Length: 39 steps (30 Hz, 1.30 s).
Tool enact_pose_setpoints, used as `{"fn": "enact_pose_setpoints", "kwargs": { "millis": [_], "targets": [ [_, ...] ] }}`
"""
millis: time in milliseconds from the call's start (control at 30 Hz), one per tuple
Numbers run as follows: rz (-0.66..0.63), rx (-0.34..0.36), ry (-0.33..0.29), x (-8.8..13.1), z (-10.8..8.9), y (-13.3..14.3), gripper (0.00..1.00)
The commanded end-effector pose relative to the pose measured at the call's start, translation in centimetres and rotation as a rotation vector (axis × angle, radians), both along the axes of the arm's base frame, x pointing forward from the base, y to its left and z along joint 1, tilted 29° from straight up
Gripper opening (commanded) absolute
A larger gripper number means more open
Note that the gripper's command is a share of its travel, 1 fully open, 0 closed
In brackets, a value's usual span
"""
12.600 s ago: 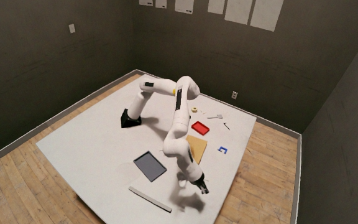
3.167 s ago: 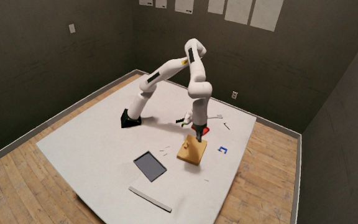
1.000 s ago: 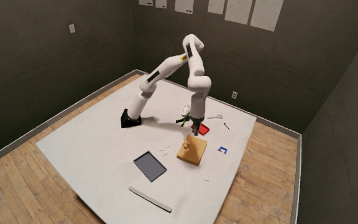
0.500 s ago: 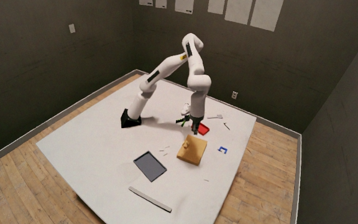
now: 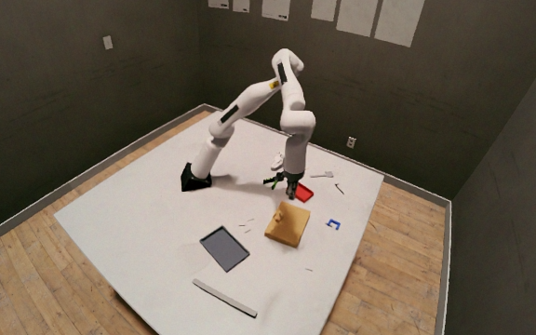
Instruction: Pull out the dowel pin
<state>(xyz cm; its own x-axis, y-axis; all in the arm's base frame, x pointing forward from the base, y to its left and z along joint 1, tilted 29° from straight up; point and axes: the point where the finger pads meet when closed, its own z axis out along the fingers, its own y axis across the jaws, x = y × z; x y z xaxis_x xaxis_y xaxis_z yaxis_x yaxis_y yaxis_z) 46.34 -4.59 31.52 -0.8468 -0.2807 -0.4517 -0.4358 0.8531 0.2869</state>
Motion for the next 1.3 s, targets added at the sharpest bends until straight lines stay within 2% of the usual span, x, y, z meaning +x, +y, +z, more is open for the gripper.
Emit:
{"fn": "enact_pose_setpoints", "kwargs": {
  "millis": [0,1267],
  "targets": [
    [-0.005,-0.001,0.002,-0.3,0.1,0.0,0.10],
    [-0.029,-0.002,0.040,-2.2,0.2,0.4,0.10]
  ]
}}
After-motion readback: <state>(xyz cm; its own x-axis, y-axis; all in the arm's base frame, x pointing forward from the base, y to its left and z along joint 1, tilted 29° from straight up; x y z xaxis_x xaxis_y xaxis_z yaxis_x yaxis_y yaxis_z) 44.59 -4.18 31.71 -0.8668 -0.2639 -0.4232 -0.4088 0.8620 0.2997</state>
